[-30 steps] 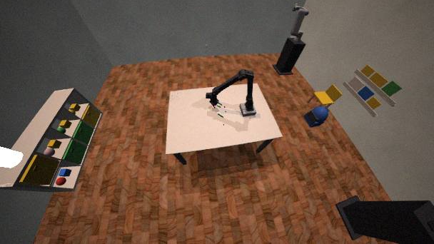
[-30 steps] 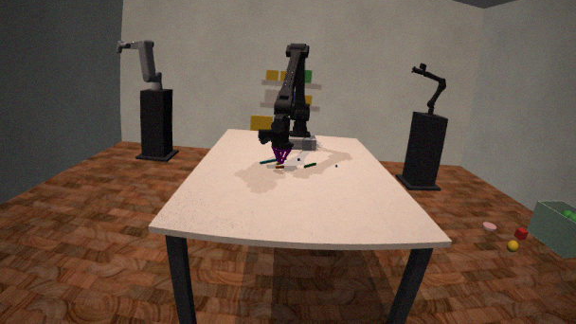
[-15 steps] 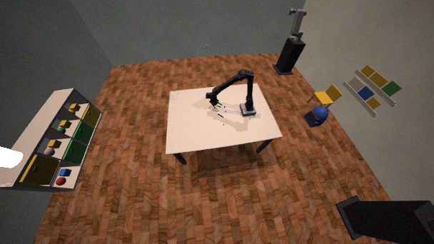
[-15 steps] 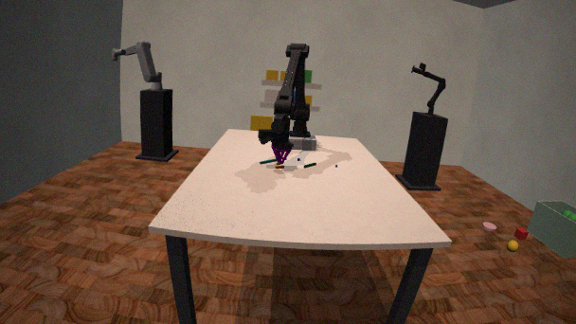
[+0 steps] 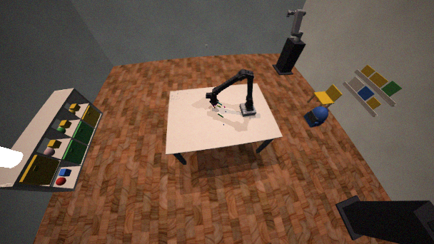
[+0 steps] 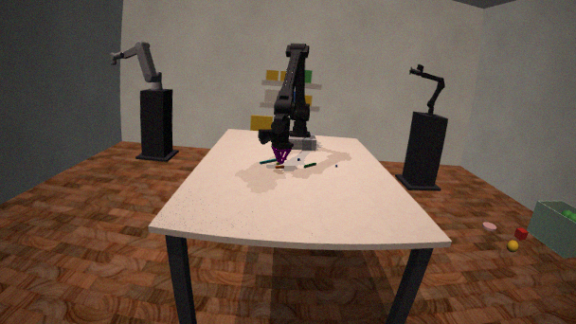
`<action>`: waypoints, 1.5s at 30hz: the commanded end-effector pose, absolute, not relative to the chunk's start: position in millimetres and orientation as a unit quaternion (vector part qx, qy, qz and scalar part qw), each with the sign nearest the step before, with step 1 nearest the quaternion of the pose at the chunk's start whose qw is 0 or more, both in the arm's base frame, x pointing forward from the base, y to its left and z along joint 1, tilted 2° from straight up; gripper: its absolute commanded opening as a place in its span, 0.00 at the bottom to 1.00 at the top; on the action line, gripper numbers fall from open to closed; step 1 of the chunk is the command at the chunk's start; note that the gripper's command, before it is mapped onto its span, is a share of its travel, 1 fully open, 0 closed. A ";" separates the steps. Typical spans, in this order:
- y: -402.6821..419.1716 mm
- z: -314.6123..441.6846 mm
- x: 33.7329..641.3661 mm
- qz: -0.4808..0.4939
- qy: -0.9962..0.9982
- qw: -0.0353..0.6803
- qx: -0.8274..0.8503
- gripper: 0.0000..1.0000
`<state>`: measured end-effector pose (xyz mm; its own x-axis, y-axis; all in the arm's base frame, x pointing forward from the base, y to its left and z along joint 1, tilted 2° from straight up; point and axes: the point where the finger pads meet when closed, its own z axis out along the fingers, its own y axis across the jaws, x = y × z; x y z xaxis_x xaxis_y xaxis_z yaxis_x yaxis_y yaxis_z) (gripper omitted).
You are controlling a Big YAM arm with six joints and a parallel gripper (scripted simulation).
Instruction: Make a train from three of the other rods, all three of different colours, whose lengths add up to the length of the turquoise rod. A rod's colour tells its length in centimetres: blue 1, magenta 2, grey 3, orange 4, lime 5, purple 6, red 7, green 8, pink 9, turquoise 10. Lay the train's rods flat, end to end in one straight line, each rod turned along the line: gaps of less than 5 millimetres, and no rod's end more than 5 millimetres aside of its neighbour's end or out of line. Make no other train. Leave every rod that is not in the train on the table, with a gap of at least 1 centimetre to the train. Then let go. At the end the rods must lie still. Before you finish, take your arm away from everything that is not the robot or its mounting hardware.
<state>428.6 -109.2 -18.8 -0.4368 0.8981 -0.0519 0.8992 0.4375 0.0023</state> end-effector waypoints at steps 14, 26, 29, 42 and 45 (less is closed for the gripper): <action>-102.8 -28.0 424.7 -0.014 0.847 0.019 0.530 0.23; -103.2 -26.5 425.5 -0.014 0.848 0.020 0.530 0.23; -103.2 -26.5 425.5 -0.014 0.848 0.020 0.530 0.23; -103.2 -26.5 425.4 -0.014 0.848 0.020 0.530 0.23; -103.2 -26.5 425.4 -0.014 0.848 0.020 0.530 0.23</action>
<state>420.8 -106.9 -24.1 -0.4369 0.8984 -0.0440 0.8994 0.4370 -0.0073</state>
